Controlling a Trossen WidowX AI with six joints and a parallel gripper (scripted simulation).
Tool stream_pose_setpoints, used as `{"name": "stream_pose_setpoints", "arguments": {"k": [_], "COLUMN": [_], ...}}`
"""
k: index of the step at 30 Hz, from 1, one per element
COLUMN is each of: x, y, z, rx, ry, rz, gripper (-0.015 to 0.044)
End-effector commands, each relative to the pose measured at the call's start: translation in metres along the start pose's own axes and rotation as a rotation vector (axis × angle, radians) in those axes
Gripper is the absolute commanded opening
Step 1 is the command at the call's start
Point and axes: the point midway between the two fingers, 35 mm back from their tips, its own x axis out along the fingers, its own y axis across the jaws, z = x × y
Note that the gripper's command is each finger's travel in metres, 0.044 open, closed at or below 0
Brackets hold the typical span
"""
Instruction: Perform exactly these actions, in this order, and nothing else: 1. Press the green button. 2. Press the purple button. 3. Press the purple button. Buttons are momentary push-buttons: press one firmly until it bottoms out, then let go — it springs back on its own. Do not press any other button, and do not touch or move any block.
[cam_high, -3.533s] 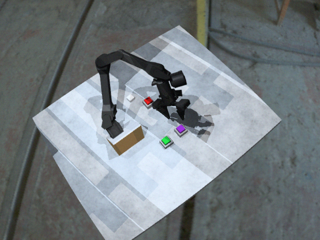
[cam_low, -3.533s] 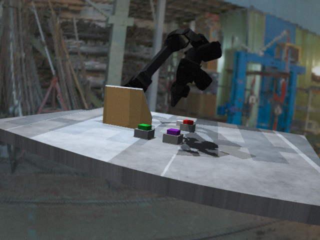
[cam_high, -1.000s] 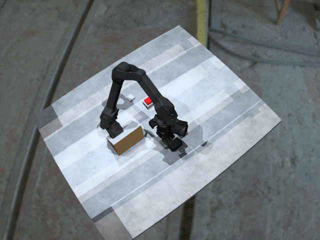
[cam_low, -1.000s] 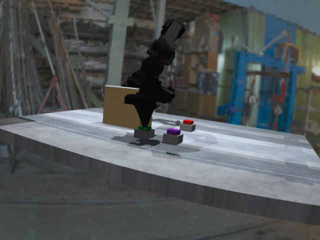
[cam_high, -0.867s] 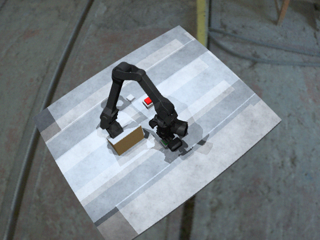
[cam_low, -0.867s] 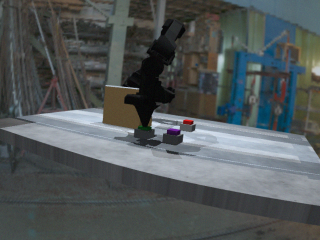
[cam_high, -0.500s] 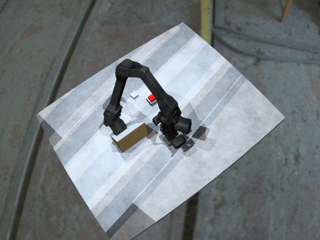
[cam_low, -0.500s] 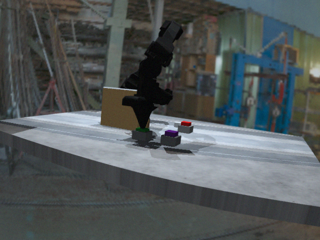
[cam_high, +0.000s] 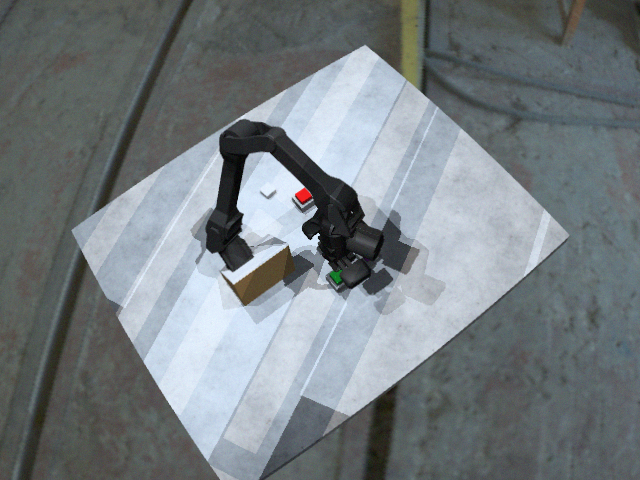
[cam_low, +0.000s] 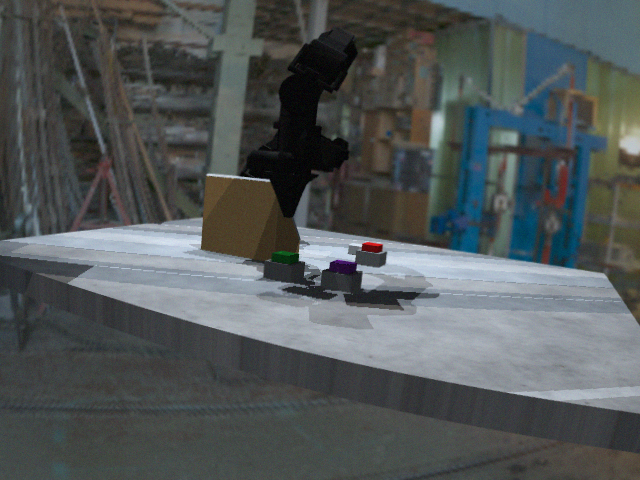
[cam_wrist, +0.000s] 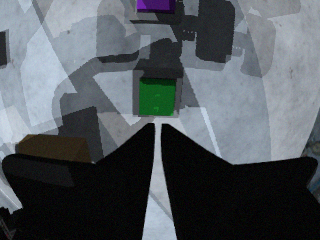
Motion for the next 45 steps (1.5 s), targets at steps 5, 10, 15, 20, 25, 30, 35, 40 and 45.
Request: {"name": "stream_pose_setpoints", "arguments": {"k": [5,10,15,20,25,30,35,40,45], "x": [-0.030,-0.033,-0.031,-0.029,0.028,0.031,0.037,0.045,0.053], "y": [0.000,0.001,0.007,0.007,0.007,0.007,0.007,0.007,0.007], "z": [0.002,0.062,0.096,0.097,0.098,0.097,0.098,0.098,0.098], "rx": [-0.008,-0.010,-0.013,-0.013,-0.014,-0.014,-0.014,-0.014,-0.014], "ry": [-0.009,-0.012,-0.013,-0.014,-0.014,-0.014,-0.015,-0.015,-0.015], "rz": [-0.018,-0.021,-0.016,-0.016,-0.014,-0.013,-0.013,-0.013,-0.013], "gripper": [0.0020,0.0020,0.0020,0.0020,0.0020,0.0020,0.0020,0.0020,0.0020]}}
